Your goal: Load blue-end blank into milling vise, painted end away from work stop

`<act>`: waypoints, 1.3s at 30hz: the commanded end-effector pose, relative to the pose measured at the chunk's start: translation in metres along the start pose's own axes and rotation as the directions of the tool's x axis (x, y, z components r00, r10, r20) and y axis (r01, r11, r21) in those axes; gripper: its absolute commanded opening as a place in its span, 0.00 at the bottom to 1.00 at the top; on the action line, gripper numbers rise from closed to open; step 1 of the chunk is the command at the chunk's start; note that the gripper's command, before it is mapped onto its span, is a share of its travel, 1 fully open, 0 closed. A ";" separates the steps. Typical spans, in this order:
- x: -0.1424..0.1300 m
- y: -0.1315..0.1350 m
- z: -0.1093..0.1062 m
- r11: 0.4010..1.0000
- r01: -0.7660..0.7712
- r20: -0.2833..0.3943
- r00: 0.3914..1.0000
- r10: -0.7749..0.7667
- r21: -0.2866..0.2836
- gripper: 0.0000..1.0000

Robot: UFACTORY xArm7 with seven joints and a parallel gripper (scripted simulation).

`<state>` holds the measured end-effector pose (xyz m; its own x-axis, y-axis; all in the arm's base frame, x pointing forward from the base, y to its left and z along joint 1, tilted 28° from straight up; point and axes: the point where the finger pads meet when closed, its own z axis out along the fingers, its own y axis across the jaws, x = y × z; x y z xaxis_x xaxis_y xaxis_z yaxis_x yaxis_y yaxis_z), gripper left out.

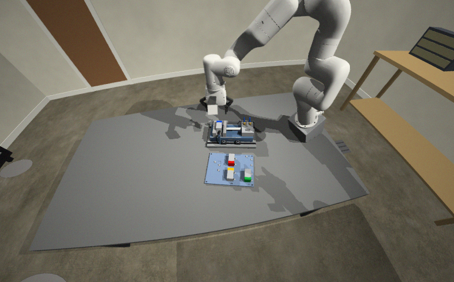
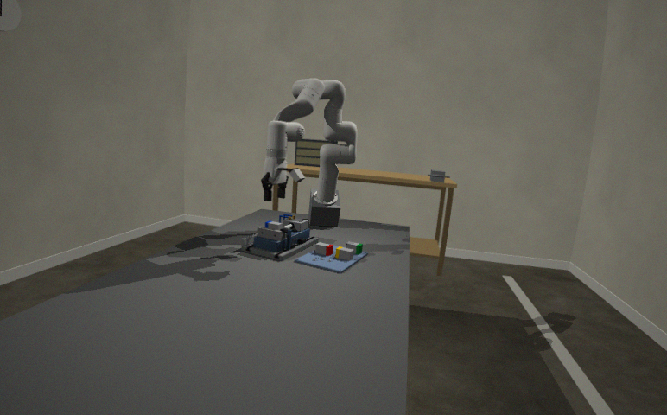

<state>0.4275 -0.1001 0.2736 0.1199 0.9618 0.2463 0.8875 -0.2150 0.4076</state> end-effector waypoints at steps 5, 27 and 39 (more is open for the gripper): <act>0.001 0.001 -0.023 1.000 0.000 0.000 1.000 0.000 -0.003 1.00; 0.001 0.001 -0.013 1.000 0.000 0.000 1.000 0.000 -0.003 1.00; 0.000 0.001 -0.008 1.000 0.000 0.000 1.000 0.000 -0.003 1.00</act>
<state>0.4236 -0.1006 0.2801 0.1199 0.9618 0.2461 0.8882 -0.2147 0.4063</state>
